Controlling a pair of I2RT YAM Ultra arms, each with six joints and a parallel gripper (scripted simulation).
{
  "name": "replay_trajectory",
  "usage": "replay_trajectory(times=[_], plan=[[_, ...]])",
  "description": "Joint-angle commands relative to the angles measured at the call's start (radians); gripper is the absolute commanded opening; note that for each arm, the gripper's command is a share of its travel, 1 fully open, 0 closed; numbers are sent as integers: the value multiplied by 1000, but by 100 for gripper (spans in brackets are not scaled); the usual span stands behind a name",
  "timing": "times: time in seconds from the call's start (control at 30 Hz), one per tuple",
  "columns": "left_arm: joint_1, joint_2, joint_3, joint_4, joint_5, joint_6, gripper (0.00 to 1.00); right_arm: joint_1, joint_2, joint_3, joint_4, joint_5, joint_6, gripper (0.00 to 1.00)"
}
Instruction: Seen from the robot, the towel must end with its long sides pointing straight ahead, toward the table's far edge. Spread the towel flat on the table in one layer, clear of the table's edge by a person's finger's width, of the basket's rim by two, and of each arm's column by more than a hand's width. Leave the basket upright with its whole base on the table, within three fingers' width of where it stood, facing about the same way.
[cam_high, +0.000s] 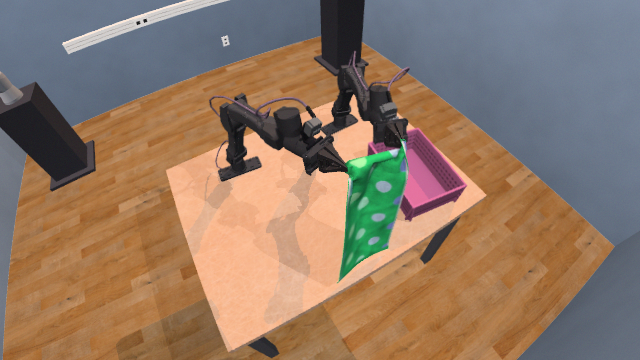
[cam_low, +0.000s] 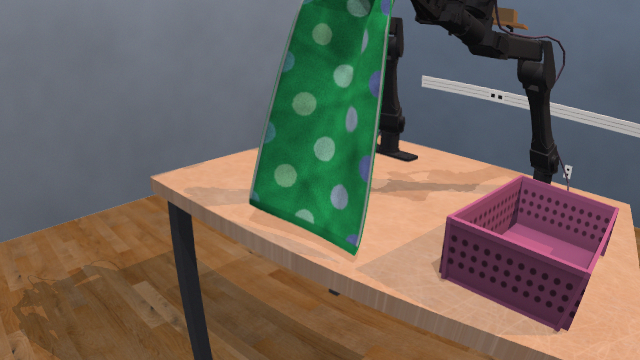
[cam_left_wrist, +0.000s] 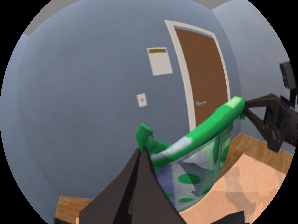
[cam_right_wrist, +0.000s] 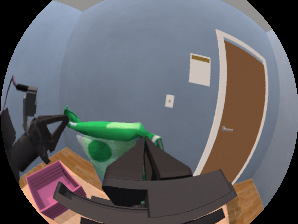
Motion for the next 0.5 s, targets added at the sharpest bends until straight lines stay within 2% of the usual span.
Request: replay_trajectory(times=[0.0,0.47], plan=[[14,-38,-14,-23,-13,9,0,-14,-31,3,-26,17,2,0],[14,-69,-70,-96,-13,8,0,-14,-44,-32,-123,17,1,0]])
